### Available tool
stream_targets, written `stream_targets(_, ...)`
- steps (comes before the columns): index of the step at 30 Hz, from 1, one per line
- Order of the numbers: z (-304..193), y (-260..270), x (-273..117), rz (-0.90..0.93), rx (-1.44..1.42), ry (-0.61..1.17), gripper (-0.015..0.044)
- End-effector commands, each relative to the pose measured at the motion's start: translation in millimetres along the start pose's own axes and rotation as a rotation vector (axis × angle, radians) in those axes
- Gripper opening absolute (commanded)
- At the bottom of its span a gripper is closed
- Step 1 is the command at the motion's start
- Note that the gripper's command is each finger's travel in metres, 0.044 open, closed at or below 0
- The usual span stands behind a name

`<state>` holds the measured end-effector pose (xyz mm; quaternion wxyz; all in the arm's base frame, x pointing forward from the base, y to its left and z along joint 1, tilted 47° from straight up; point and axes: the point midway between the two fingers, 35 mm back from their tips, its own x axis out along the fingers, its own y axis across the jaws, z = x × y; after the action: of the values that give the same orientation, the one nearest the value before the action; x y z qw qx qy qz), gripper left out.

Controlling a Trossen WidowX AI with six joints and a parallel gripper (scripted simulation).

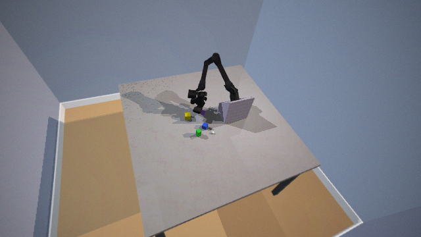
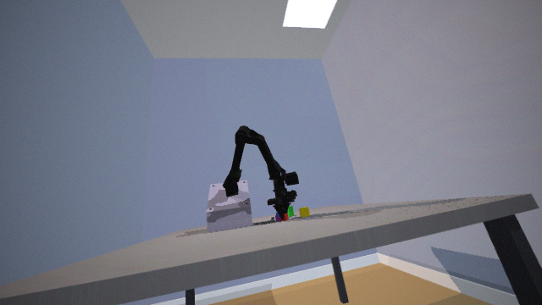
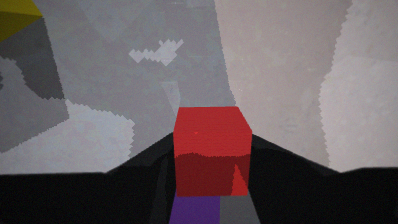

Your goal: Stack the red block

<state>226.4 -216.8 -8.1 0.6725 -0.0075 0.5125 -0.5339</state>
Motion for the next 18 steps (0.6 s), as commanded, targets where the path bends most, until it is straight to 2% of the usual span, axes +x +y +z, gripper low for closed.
stream_targets(1, 1.6, 0.8, -10.2, 0.003, 0.003, -0.005, 0.0)
stream_targets(18, 1.3, 0.6, -80.9, 0.009, 0.001, -0.003, 0.0)
